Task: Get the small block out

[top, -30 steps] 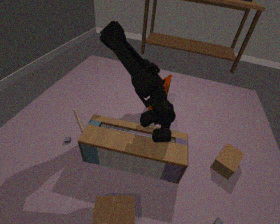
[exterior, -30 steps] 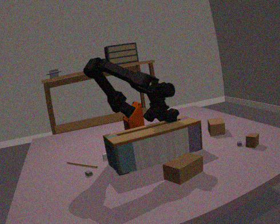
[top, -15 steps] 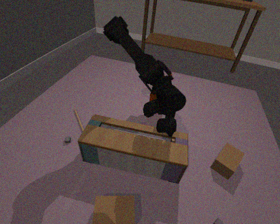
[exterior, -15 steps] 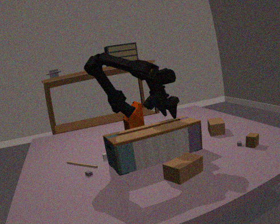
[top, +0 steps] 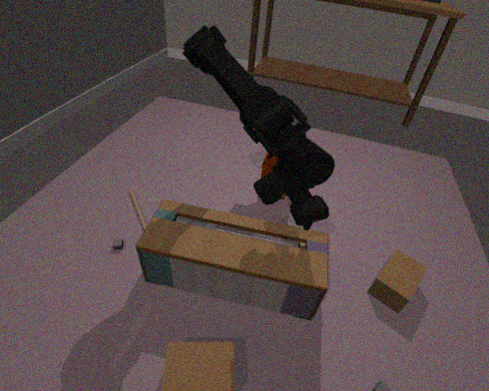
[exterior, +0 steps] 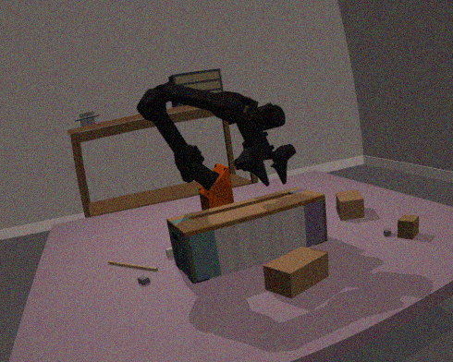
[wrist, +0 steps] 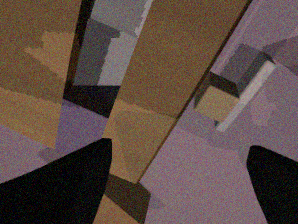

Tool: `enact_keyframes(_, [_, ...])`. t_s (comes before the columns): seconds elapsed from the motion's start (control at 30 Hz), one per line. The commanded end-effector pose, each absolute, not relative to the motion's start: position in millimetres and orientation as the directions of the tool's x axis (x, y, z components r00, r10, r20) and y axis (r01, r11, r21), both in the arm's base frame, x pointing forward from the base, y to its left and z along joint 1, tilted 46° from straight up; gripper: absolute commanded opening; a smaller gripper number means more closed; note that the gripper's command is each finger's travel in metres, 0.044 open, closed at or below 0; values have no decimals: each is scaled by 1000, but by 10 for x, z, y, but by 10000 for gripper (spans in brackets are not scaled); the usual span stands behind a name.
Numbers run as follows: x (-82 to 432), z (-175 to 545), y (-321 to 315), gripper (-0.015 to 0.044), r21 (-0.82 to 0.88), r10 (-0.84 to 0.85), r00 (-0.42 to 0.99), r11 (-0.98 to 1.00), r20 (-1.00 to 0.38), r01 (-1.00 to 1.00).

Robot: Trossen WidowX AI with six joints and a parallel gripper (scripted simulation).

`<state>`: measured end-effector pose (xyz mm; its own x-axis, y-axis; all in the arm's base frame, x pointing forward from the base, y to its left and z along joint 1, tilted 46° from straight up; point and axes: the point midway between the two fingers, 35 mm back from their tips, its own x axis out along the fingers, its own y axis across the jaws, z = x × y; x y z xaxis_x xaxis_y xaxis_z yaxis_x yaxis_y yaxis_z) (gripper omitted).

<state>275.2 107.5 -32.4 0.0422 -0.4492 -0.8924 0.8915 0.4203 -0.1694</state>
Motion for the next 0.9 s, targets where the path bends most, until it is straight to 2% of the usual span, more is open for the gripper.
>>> enact_keyframes(0.0, [2665, -380, 1135, 285, -416, -496, 92, 803, -864, 427])
enact_keyframes(0.13, [2619, -409, 1178, 285, -523, -520, 126, 852, -845, 12])
enact_keyframes(0.2, [2599, -421, 1196, 285, -547, -531, 141, 828, -836, -125])
enact_keyframes(0.5, [2547, -450, 1241, 285, -556, -554, 183, 638, -812, -532])
enact_keyframes(0.87, [2486, -480, 1293, 285, -432, -576, 235, 230, -782, -872])
